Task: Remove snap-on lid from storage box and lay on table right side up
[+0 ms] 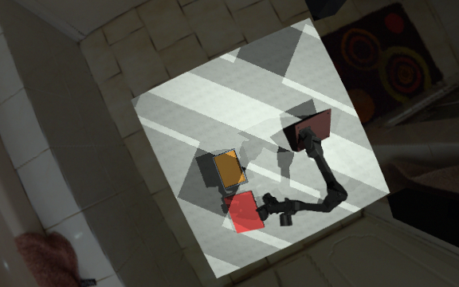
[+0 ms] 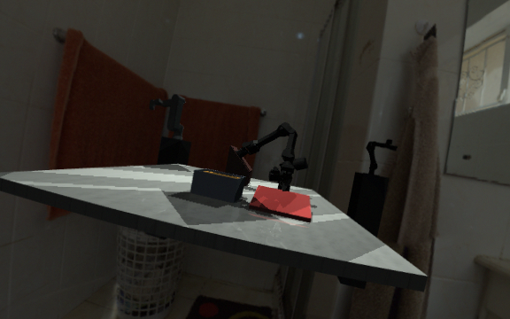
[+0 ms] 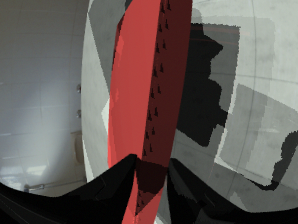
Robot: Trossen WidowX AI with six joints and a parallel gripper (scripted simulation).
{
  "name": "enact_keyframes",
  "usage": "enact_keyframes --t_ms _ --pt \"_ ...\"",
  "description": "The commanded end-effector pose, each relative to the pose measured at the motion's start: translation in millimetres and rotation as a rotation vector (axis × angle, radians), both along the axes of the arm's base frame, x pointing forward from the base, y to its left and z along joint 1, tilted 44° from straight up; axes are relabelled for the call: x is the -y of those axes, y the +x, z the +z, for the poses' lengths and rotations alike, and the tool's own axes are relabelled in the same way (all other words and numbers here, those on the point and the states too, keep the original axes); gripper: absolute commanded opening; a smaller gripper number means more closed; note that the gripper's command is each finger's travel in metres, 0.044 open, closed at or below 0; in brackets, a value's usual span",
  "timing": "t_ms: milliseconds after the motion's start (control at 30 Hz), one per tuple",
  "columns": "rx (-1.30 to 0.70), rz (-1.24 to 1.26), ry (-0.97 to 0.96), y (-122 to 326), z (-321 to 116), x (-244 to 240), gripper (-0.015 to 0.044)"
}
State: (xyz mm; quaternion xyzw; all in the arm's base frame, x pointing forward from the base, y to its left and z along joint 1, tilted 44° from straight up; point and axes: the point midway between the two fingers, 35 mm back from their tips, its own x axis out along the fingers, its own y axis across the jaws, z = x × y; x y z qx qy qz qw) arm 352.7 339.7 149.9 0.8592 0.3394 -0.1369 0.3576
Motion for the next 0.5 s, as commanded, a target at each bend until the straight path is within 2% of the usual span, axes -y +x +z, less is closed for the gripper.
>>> enact_keyframes --t_ms 0,233,300,467 --pt "-0.011 0.004 -0.002 0.2 1.9 0.6 0.0079" --pt "-0.011 0.004 -0.002 0.2 1.9 0.6 0.0262" --pt "-0.011 0.004 -0.002 0.2 1.9 0.6 0.0275" --pt "-0.011 0.004 -0.002 -8.4 1.7 1.3 0.0406"
